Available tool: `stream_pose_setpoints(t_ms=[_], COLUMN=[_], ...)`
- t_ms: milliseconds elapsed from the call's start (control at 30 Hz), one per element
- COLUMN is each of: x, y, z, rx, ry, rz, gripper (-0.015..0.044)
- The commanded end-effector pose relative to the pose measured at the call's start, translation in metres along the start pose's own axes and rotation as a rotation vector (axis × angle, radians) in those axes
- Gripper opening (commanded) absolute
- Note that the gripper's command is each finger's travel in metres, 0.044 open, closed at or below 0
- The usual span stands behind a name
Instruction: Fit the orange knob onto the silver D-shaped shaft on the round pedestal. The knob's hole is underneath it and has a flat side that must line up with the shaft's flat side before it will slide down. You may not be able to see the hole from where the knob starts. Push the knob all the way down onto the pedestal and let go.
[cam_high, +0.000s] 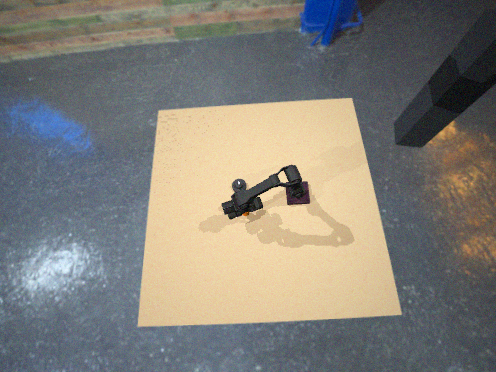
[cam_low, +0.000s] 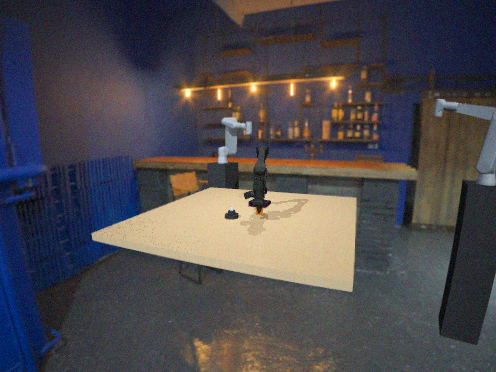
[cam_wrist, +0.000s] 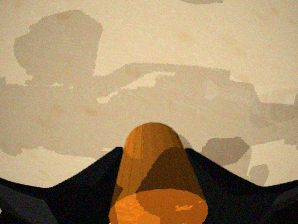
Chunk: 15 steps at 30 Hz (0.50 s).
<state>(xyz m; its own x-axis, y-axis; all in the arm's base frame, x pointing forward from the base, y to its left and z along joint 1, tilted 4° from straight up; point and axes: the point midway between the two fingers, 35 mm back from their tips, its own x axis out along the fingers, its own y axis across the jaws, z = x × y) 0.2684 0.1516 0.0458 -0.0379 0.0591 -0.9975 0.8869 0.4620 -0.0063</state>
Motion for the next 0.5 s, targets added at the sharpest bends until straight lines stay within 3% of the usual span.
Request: stream_pose_setpoints(t_ms=[0,467], x=[-0.015,-0.059], y=[0.004,0.006], z=[-0.001,0.000], rx=[-0.004,-0.004], ry=[0.004,0.004], rz=[0.012,0.012], gripper=[0.0000,0.0000])
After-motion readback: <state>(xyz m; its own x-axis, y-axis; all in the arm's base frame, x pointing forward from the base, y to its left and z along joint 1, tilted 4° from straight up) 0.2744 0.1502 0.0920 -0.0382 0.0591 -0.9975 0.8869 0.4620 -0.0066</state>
